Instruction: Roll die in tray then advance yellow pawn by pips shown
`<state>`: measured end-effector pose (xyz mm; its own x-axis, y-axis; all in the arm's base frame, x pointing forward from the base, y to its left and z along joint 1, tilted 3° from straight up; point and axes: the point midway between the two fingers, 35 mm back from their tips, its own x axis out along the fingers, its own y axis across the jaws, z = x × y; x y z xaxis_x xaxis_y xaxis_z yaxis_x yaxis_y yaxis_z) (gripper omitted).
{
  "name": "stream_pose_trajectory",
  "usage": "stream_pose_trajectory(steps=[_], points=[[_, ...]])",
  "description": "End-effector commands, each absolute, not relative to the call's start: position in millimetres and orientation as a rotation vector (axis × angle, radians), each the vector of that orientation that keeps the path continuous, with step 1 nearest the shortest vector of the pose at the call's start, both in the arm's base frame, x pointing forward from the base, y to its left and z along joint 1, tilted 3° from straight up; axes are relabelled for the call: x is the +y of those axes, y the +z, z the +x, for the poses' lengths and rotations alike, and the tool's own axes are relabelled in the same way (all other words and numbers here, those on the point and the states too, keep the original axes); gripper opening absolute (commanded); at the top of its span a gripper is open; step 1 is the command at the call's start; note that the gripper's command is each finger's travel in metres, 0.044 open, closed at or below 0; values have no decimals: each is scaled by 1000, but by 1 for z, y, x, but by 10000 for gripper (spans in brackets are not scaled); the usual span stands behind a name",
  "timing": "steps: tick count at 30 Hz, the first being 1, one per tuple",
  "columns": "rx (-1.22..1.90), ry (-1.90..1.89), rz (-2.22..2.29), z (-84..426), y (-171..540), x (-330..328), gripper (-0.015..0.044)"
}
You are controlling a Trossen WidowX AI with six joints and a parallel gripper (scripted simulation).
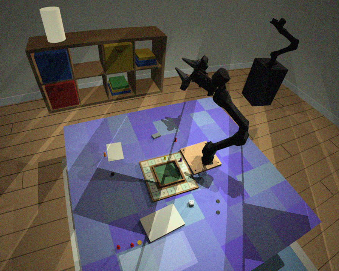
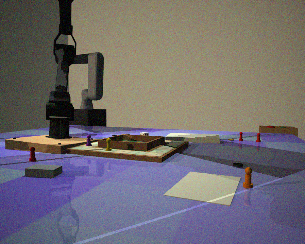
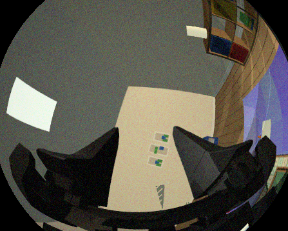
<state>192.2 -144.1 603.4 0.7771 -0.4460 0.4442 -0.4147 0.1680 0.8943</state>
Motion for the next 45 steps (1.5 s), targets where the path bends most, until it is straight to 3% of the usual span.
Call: stream_pose_trajectory(steps=[1,12,22,32,45], points=[[-546,-78,1532,246,560,-143,275],[54,-160,1574,356,439,-61,275],[581,-218,1370,380,322,57,275],[1065,-191,989,334,213,173,275],[1523,-98,230,188,96,254,275]])
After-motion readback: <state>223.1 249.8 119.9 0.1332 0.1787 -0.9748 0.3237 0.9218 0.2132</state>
